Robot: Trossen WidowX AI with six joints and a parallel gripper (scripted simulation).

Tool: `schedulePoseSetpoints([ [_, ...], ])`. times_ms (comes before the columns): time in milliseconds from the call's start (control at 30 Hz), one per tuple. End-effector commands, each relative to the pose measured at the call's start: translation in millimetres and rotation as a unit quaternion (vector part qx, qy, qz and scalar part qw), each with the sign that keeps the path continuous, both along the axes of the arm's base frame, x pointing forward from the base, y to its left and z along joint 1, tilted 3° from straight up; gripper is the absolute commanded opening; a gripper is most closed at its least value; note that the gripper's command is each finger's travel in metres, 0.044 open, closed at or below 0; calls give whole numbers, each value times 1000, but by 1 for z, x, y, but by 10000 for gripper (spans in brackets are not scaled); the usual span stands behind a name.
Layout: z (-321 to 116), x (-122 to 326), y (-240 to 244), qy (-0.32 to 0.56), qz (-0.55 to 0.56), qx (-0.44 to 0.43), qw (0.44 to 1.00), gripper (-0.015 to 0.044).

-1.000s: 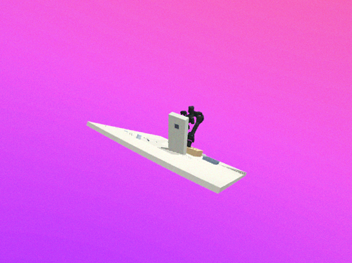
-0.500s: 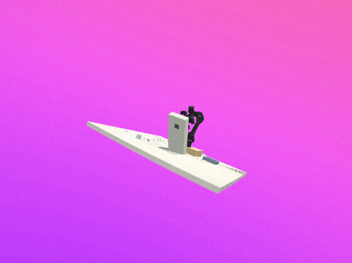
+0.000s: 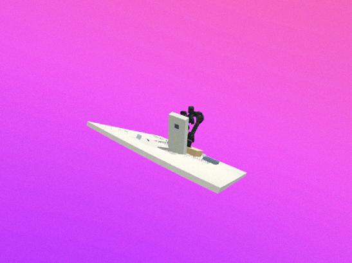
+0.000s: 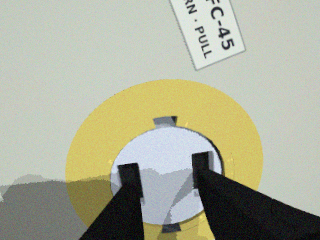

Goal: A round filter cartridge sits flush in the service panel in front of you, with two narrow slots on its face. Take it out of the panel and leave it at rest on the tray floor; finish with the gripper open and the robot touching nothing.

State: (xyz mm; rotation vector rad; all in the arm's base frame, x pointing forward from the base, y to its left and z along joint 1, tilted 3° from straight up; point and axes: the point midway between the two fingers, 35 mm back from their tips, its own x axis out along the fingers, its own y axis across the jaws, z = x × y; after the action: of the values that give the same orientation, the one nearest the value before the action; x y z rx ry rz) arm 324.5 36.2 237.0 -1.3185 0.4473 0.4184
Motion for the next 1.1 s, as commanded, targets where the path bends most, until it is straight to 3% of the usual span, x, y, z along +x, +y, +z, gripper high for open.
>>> schedulePoseSetpoints([
  [0,-1,1,0,0,2,-1,1000,114],
  [1067,-2,7,1,0,2,-1,1000,114],
])
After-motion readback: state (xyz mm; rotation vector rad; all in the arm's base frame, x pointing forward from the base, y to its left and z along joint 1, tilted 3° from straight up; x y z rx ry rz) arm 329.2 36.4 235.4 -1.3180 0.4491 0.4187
